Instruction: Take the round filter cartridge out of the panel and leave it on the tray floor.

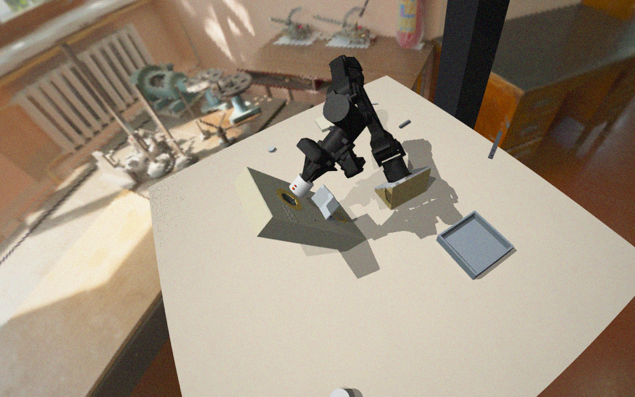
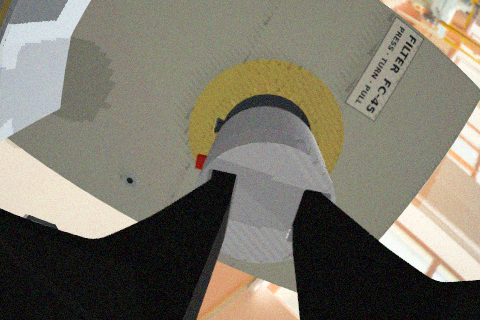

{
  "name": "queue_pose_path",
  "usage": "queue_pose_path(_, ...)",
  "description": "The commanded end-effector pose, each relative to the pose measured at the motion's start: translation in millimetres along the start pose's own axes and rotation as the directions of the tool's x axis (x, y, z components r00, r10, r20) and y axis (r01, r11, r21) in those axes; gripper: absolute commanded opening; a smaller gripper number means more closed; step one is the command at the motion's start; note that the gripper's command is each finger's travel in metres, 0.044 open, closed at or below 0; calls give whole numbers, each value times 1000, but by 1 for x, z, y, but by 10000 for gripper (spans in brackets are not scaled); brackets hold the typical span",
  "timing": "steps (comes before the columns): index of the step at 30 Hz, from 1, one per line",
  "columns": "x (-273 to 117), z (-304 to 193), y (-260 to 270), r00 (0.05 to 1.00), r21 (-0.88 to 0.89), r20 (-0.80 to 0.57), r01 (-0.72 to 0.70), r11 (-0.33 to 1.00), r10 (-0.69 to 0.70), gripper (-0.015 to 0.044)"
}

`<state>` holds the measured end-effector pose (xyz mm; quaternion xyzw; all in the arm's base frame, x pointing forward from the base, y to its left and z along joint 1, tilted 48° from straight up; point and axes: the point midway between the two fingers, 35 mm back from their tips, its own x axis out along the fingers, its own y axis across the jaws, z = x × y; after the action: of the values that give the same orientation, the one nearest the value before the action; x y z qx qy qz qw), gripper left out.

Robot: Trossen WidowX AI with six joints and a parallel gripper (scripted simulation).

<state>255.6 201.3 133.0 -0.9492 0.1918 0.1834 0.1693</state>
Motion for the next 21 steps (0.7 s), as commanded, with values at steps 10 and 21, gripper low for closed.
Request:
queue_pose_path(10, 2, 9, 31, 1000, 10, -7, 1, 1000, -1, 0)
queue_pose_path(21, 7, 22, 67, 1000, 10, -7, 1, 1000, -1, 0)
